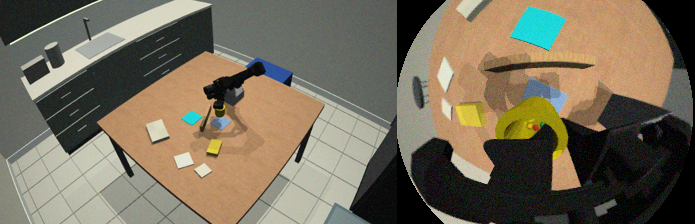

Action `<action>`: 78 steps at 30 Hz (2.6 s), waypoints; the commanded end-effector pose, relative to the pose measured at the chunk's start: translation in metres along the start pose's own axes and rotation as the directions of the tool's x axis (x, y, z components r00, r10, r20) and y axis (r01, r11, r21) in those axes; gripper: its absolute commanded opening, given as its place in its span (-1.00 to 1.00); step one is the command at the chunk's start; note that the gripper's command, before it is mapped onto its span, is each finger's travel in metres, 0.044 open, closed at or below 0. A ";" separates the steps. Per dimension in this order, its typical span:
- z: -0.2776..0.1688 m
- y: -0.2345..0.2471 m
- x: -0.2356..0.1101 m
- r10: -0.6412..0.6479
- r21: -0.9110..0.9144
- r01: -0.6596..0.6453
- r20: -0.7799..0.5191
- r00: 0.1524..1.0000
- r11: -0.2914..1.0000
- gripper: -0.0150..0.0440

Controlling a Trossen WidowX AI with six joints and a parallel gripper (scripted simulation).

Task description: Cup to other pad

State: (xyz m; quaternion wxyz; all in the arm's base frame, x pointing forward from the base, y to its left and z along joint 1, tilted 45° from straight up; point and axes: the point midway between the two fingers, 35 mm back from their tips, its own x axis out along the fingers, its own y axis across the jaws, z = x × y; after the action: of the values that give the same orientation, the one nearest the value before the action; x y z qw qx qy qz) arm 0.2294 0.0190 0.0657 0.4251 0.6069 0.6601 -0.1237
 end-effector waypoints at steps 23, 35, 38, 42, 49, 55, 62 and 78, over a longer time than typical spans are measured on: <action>0.016 0.000 -0.001 -0.003 0.000 0.003 0.002 1.000 1.000 -0.49; 0.037 -0.001 -0.002 -0.006 -0.001 0.006 0.003 1.000 1.000 -0.49; 0.042 -0.001 -0.002 -0.006 -0.002 0.006 0.003 1.000 1.000 -0.49; 0.049 -0.001 -0.003 -0.006 -0.002 0.006 0.003 1.000 1.000 -0.49; 0.062 -0.002 -0.004 -0.007 -0.002 0.007 0.004 1.000 1.000 -0.49; 0.073 -0.002 -0.004 -0.007 -0.003 0.007 0.004 1.000 1.000 -0.49; 0.085 -0.003 -0.005 -0.007 -0.003 0.007 0.005 1.000 1.000 -0.49; 0.115 -0.005 -0.007 -0.007 -0.004 0.007 0.006 1.000 1.000 -0.49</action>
State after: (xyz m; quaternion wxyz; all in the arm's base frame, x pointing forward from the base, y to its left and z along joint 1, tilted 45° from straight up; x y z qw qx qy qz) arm 0.2702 -0.0611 0.0045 0.4284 0.6061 0.6584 -0.1249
